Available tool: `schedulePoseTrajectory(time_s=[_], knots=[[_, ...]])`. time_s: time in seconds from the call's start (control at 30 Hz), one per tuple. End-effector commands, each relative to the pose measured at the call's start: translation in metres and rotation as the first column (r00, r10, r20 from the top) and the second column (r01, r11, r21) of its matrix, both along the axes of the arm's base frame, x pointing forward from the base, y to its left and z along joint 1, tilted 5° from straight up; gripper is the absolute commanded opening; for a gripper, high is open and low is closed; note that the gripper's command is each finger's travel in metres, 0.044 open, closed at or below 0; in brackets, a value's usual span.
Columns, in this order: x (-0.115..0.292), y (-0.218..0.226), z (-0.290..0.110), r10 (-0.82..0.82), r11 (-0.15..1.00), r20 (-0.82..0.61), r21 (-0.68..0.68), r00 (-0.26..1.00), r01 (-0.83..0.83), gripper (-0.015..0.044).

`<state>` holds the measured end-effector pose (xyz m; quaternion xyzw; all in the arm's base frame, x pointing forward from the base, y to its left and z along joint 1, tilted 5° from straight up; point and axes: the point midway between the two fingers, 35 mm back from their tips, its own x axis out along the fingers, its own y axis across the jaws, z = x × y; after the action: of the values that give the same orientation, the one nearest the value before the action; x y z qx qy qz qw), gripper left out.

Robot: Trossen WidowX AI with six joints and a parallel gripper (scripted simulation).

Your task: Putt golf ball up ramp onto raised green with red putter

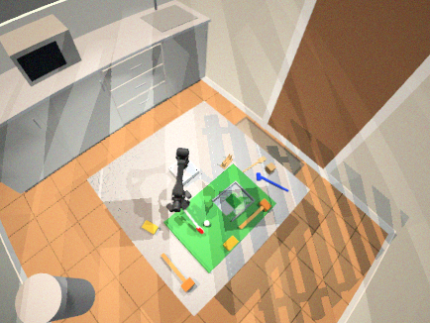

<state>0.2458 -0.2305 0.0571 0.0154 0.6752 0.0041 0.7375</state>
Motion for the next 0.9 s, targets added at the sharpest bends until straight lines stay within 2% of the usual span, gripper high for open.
schedulePoseTrajectory(time_s=[0.0, 0.4, 0.73, 0.87], knots=[[0.0, -0.019, 0.0, -0.005, 1.0, 0.007, -0.007, 1.0, 0.005, 0.0], [0.0, -0.014, -0.001, -0.006, 1.0, 0.003, -0.003, 1.0, 0.006, 0.0], [0.006, 0.102, 0.004, -0.005, 1.0, 0.007, 0.004, 1.0, 0.005, 0.0], [0.002, 0.119, 0.003, -0.005, 1.0, 0.008, 0.005, 1.0, 0.005, 0.0]])
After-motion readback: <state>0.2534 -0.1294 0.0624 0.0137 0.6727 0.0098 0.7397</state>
